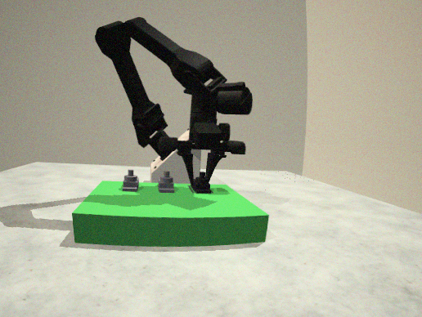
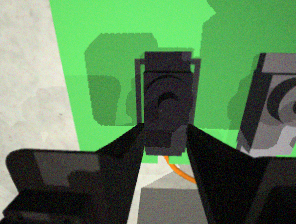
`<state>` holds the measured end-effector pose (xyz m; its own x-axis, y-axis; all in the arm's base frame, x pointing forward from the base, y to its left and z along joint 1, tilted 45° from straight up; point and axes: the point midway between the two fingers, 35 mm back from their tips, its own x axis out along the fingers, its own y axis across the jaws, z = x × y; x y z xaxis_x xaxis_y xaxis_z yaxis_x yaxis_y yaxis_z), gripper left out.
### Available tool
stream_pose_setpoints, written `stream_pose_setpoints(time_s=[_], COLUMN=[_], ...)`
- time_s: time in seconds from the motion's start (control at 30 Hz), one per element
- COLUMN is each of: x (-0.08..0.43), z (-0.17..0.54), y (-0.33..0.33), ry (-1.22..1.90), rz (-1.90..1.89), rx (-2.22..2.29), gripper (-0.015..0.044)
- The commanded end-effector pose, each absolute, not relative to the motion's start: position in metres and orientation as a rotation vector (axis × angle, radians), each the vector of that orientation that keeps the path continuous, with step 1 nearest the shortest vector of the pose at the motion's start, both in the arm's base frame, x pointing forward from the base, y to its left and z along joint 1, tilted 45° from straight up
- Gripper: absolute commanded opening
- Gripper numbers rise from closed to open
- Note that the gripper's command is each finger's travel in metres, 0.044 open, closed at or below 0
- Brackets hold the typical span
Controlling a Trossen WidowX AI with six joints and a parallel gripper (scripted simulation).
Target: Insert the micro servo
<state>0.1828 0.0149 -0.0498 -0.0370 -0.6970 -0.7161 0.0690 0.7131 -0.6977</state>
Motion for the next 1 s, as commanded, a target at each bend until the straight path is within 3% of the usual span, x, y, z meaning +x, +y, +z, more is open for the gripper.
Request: stream_pose_setpoints(time_s=[0.0,0.1,0.53,0.83,0.97], x=[0.183,0.183,0.178,0.237,0.273], z=[-0.050,-0.050,-0.022,-0.003,0.014], y=[0.015,0.015,0.037,0.060,0.072], ry=[1.490,1.490,1.491,1.490,1.488], rz=[-0.665,-0.665,-0.663,-0.662,-0.663], rx=[-0.546,-0.546,-0.546,-0.549,-0.545], gripper=[0.0105,0.0184,0.0187,0.0424,0.0440])
